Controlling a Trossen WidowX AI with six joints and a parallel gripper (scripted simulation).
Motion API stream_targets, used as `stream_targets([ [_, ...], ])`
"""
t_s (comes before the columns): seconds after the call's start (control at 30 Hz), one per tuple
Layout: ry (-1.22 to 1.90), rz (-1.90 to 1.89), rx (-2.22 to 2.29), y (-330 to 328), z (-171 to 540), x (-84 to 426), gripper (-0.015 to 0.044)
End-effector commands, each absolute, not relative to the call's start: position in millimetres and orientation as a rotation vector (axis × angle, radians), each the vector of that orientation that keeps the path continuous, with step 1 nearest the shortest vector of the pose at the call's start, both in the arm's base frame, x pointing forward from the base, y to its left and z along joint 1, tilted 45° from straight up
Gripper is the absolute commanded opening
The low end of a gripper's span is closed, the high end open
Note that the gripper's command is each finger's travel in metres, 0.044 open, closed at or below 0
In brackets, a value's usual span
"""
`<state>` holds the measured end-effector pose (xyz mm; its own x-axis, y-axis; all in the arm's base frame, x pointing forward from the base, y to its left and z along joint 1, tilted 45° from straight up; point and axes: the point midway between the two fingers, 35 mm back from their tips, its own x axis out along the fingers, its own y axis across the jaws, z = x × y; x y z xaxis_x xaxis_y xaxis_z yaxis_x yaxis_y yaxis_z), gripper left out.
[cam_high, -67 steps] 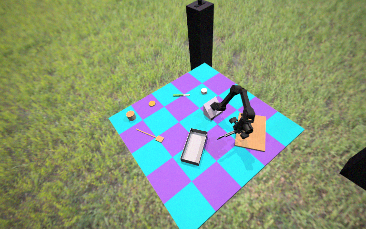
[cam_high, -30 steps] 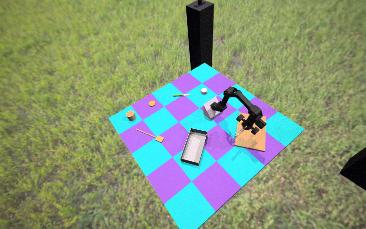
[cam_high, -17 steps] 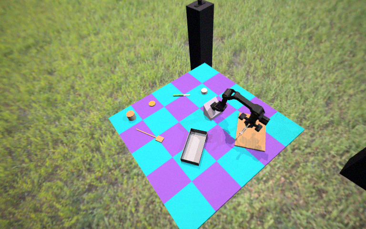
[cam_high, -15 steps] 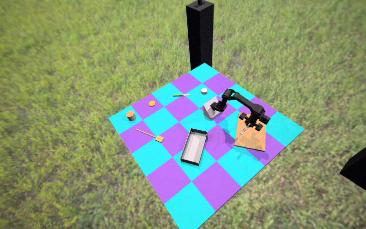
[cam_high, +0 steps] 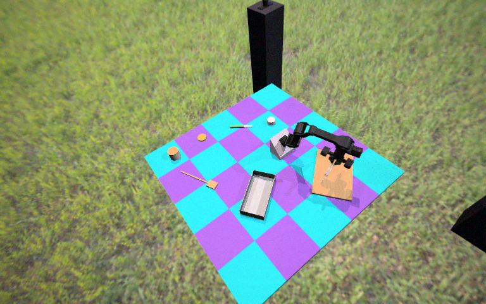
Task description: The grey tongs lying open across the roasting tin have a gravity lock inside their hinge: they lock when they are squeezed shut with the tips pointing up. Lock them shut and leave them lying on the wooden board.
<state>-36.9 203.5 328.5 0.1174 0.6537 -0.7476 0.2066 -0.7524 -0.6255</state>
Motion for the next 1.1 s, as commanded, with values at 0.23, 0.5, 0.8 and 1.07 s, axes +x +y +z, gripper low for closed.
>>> stream_targets([
  [0.23, -0.956, 1.652, -2.020, 198.0, 336.2, -59.7, -0.0150],
  [0.5, -1.034, 1.643, -2.002, 193.5, 340.6, -74.1, -0.0150],
  [0.8, -1.033, 1.644, -2.002, 195.4, 339.0, -74.7, -0.0150],
  [1.07, -1.030, 1.646, -2.004, 204.6, 331.0, -77.1, -0.0150],
])
